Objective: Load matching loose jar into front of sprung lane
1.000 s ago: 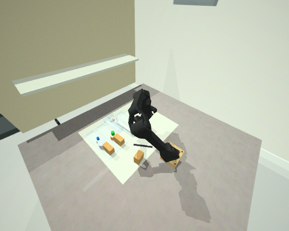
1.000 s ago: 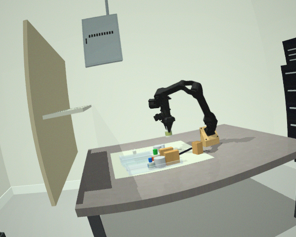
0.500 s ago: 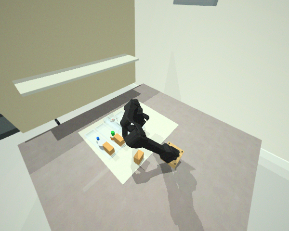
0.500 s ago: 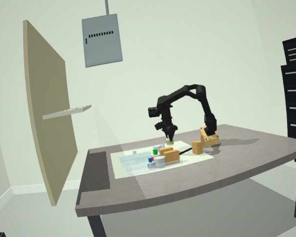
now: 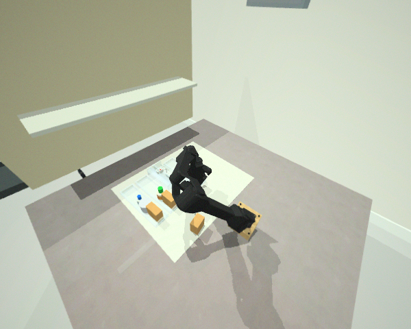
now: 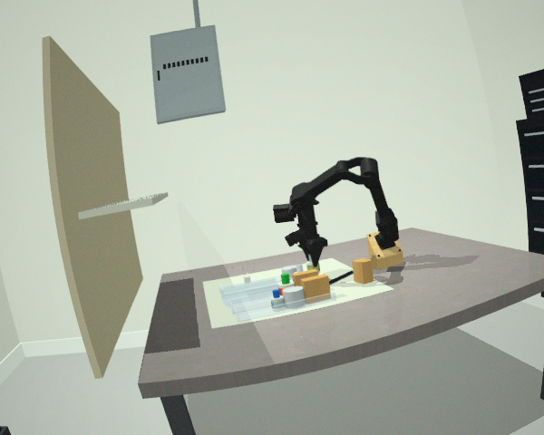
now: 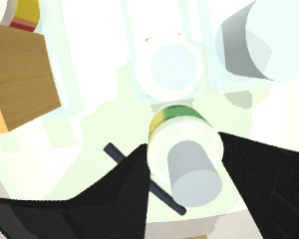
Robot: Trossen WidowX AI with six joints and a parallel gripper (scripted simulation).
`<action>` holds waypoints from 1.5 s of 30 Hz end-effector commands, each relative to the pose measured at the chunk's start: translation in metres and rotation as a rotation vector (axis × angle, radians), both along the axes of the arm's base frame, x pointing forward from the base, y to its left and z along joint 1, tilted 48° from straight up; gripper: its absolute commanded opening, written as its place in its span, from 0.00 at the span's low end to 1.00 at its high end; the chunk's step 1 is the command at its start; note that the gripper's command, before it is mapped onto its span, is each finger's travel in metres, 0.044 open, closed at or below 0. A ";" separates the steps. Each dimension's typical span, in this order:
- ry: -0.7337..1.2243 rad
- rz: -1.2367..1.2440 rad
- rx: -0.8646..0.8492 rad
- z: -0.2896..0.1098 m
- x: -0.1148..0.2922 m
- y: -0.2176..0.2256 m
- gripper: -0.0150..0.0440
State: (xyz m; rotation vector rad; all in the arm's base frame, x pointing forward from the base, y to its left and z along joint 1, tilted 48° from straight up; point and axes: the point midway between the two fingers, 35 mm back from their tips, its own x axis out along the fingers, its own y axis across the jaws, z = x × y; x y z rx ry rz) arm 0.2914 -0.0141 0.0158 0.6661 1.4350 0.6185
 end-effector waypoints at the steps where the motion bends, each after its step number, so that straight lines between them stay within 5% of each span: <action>1: 0.005 -0.002 0.004 -0.001 0.001 0.002 0.25; 45: 0.004 -0.002 0.004 -0.001 0.020 0.001 0.25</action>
